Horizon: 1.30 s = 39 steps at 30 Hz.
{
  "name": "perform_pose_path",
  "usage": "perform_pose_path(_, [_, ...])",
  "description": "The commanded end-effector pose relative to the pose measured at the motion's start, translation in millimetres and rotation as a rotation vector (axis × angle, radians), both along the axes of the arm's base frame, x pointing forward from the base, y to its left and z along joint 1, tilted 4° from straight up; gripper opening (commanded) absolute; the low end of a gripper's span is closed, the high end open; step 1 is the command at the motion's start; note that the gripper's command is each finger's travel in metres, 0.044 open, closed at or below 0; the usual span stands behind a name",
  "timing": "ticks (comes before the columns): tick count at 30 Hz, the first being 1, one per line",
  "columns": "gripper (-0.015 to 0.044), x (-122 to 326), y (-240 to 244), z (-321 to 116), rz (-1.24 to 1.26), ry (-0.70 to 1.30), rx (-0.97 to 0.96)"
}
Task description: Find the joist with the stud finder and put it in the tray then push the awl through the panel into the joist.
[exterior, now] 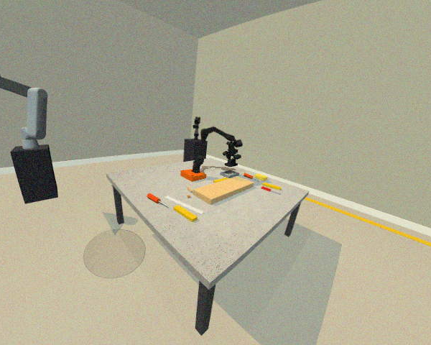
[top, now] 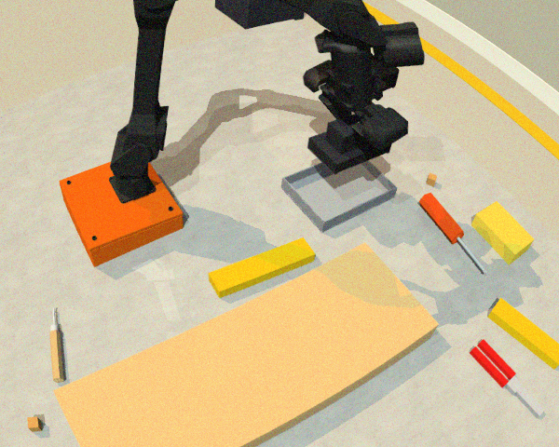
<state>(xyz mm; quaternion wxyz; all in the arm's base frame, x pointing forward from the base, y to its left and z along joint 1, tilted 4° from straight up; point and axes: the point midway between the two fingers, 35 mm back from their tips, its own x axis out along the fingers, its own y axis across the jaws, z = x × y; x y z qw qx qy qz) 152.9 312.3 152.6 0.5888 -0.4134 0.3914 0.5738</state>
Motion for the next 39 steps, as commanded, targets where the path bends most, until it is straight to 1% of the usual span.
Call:
perform_pose_path(1, [0.0000, -3, 1, 0, 0.004, -0.006, 0.007])
perform_pose_path(39, [0.0000, 1, 8, -66, 0.004, -0.006, 0.006])
